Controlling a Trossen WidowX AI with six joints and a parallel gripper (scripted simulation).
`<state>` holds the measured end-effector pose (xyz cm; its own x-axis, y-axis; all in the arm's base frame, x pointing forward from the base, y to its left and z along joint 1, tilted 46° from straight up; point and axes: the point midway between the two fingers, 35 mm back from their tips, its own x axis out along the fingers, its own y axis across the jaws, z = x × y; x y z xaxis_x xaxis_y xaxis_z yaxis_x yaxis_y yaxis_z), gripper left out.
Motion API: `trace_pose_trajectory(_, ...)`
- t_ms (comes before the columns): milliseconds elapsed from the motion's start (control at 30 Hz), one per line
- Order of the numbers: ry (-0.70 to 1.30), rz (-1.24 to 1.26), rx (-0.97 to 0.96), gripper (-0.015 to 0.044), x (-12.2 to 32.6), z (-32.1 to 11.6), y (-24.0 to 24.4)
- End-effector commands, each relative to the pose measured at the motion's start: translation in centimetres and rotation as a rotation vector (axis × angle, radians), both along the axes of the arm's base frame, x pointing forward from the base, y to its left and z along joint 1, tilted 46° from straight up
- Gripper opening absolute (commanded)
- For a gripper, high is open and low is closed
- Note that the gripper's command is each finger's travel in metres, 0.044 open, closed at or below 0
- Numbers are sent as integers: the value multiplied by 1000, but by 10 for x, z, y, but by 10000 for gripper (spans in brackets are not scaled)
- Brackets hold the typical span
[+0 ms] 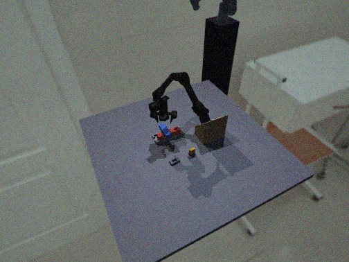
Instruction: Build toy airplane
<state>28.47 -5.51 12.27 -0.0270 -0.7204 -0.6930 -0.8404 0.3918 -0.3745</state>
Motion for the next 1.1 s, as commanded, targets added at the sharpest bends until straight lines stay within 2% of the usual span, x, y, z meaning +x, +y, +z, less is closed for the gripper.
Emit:
trace_pose_trajectory(0,-266,-259,-7,440,1,0,0)
trace_pose_trajectory(233,-696,-675,-24,440,3,-1,0)
trace_pose_trajectory(600,-707,-685,-22,440,3,-3,2)
trace_pose_trajectory(833,-688,-688,32,440,-6,-79,89)
trace_pose_trajectory(1067,-690,-692,7,440,-70,-163,166)
